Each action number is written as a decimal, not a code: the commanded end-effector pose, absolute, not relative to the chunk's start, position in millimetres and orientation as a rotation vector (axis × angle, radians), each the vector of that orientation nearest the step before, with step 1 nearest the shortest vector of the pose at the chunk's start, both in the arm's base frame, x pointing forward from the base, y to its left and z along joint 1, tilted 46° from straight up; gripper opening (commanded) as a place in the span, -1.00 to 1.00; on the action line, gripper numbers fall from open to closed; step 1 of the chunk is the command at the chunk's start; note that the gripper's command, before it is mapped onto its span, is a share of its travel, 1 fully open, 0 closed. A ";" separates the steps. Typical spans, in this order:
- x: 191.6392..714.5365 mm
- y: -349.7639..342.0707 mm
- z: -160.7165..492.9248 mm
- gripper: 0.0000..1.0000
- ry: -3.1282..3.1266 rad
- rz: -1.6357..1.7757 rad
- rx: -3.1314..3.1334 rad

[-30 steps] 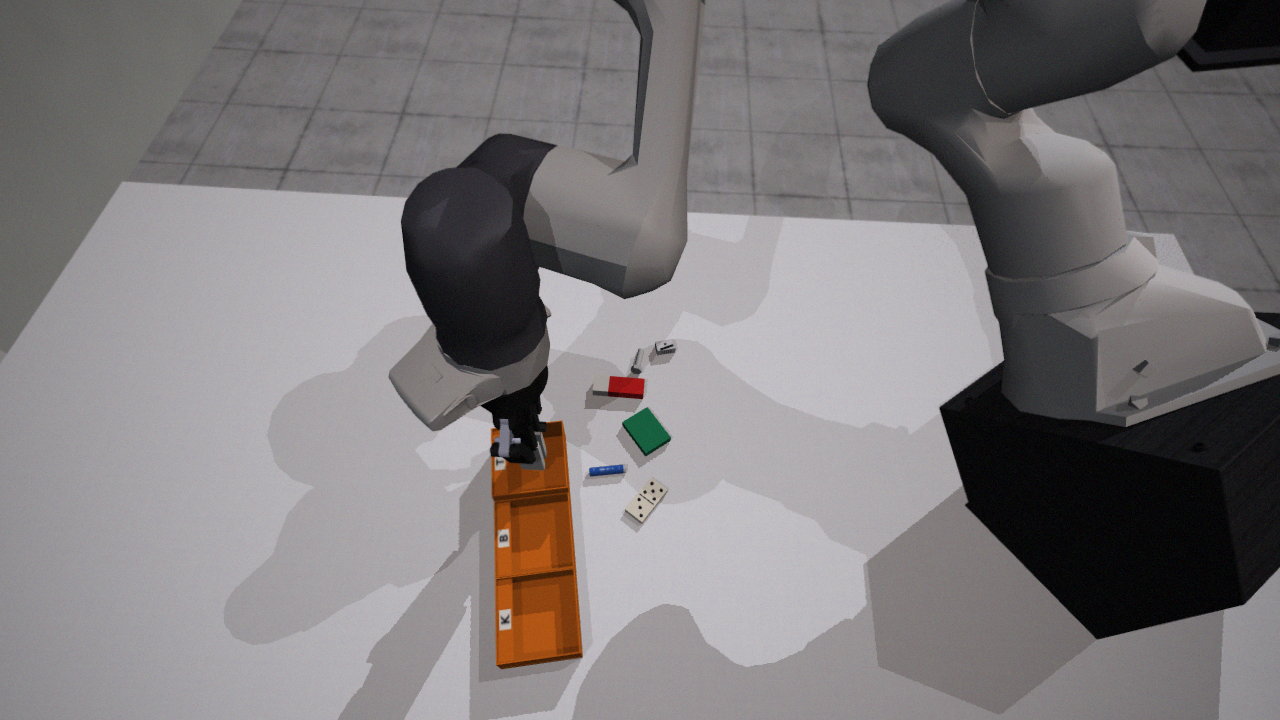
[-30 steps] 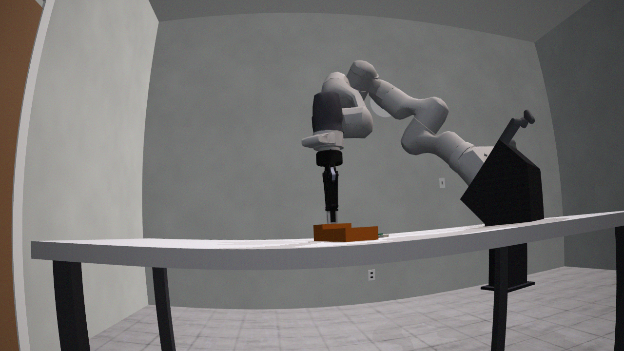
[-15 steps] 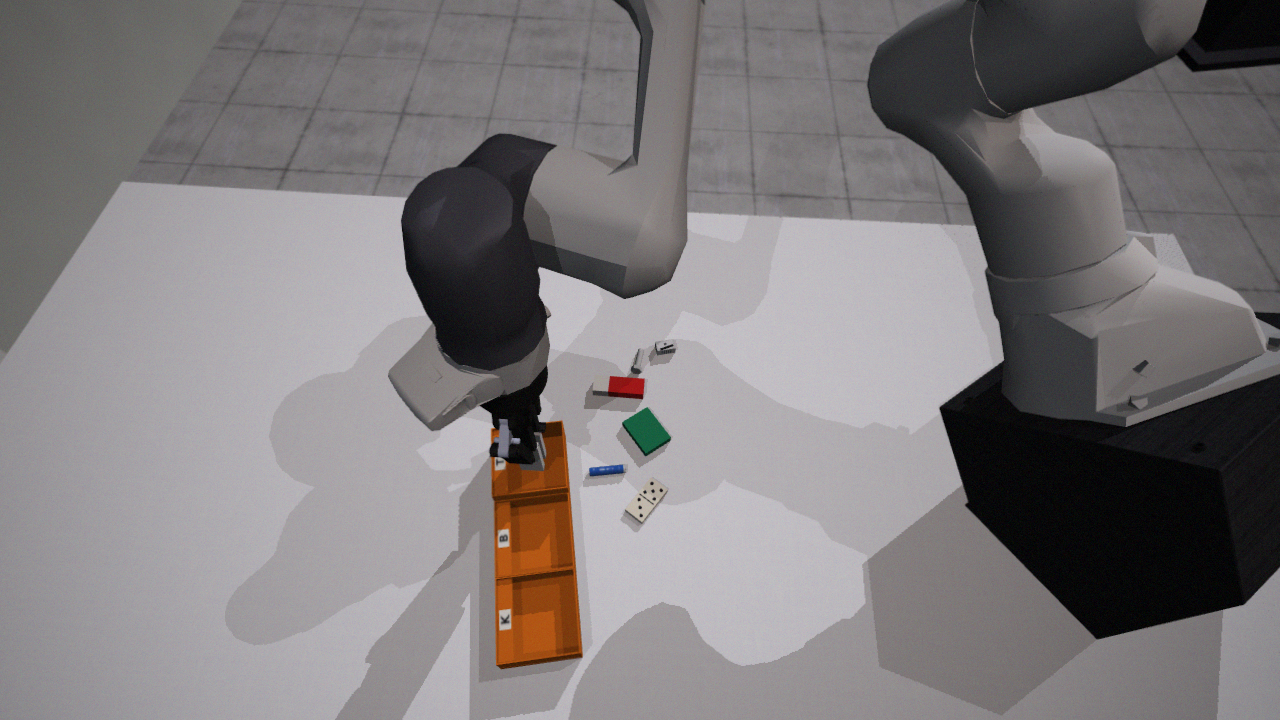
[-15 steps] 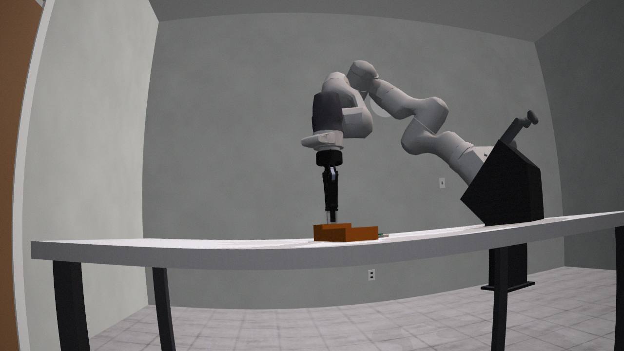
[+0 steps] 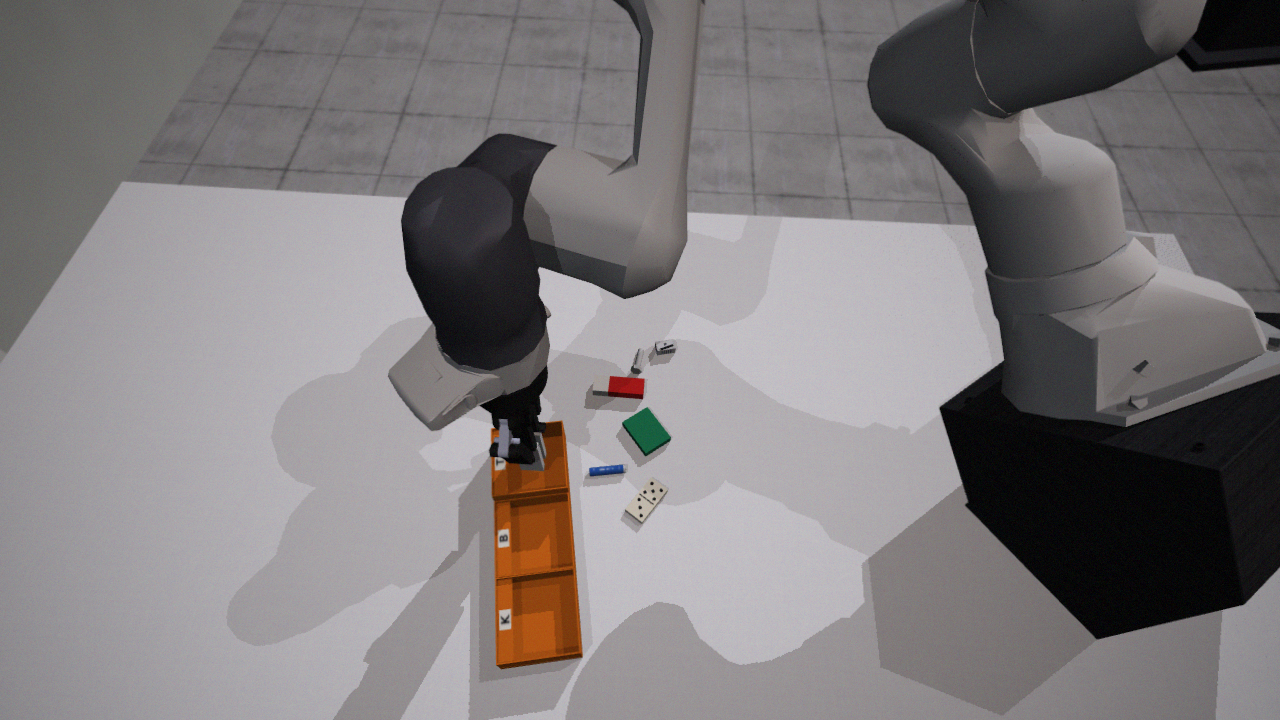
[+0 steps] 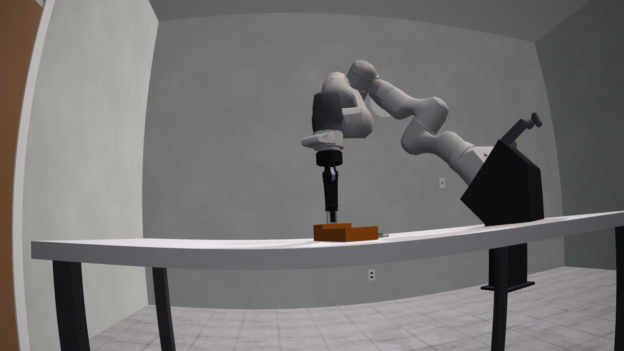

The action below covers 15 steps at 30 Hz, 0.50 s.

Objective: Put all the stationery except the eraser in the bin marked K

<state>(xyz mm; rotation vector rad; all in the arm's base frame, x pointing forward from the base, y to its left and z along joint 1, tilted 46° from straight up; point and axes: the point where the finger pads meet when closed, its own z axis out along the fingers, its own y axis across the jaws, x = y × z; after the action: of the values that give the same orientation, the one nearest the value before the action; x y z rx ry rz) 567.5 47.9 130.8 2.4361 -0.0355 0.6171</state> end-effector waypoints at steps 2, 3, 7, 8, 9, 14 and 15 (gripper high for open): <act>568.6 47.2 130.7 -0.89 -0.043 0.622 2.436; 568.6 47.2 130.7 -0.89 -0.043 0.622 2.436; 568.6 47.2 130.7 -0.89 -0.043 0.622 2.436; 568.6 47.2 130.7 -0.89 -0.043 0.622 2.436; 568.6 47.2 130.7 -0.89 -0.043 0.622 2.436; 567.5 48.7 132.6 -0.89 -0.043 0.622 2.436; 566.9 49.5 133.5 -0.89 -0.043 0.622 2.436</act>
<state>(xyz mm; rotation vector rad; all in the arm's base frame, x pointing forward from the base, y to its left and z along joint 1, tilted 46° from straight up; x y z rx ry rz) 567.5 47.9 131.3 2.4360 -0.0364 0.6178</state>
